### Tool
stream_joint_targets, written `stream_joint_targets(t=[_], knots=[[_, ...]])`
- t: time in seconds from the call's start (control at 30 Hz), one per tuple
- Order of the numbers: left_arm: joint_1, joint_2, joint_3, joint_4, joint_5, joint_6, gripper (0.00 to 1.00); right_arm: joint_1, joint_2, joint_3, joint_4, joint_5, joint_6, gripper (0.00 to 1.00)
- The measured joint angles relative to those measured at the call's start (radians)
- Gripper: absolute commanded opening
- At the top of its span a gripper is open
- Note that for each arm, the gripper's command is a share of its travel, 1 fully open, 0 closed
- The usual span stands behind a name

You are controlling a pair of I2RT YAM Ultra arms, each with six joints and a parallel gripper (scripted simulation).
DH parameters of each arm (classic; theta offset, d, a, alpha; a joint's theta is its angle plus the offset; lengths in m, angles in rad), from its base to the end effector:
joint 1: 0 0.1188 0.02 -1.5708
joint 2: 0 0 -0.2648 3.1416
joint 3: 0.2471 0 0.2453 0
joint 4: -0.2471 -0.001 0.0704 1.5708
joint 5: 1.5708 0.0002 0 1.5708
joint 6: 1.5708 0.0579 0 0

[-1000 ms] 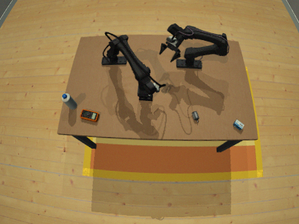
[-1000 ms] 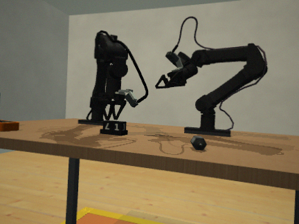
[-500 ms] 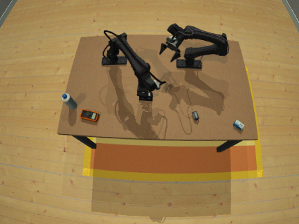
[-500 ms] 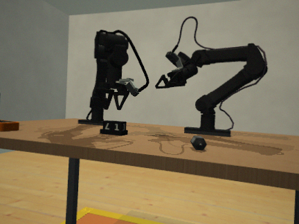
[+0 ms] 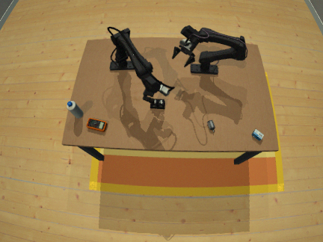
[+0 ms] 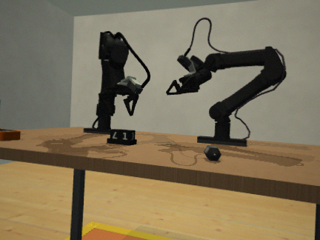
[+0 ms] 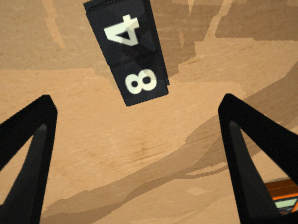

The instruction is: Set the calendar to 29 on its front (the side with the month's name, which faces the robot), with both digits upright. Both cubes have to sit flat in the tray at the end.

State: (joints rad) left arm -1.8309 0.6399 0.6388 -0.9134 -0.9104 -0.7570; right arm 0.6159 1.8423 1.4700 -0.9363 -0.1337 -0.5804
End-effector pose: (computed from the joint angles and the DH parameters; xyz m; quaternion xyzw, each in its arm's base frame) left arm 0.0169 -0.1183 0.2526 0.3132 0.8031 -0.1647 0.4795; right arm 0.2948 0.2193 0.2198 -0.5642 0.8125 0.0685 0.1292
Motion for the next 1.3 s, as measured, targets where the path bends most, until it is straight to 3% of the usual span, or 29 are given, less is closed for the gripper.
stream_joint_targets(t=[0.5, 0.8, 1.3], knots=[[0.0, 0.0, 0.0, 0.0, 0.0, 0.0, 1.0, -0.008, -0.256, -0.396, 0.47, -0.037, 0.34, 1.0], [0.0, 0.0, 0.0, 0.0, 0.0, 0.0, 1.0, 0.019, -0.365, -0.613, 0.743, 0.006, 0.539, 1.0], [0.0, 0.0, 0.0, 0.0, 0.0, 0.0, 1.0, 0.042, -0.371, -0.675, 0.865, 0.045, 0.606, 1.0]])
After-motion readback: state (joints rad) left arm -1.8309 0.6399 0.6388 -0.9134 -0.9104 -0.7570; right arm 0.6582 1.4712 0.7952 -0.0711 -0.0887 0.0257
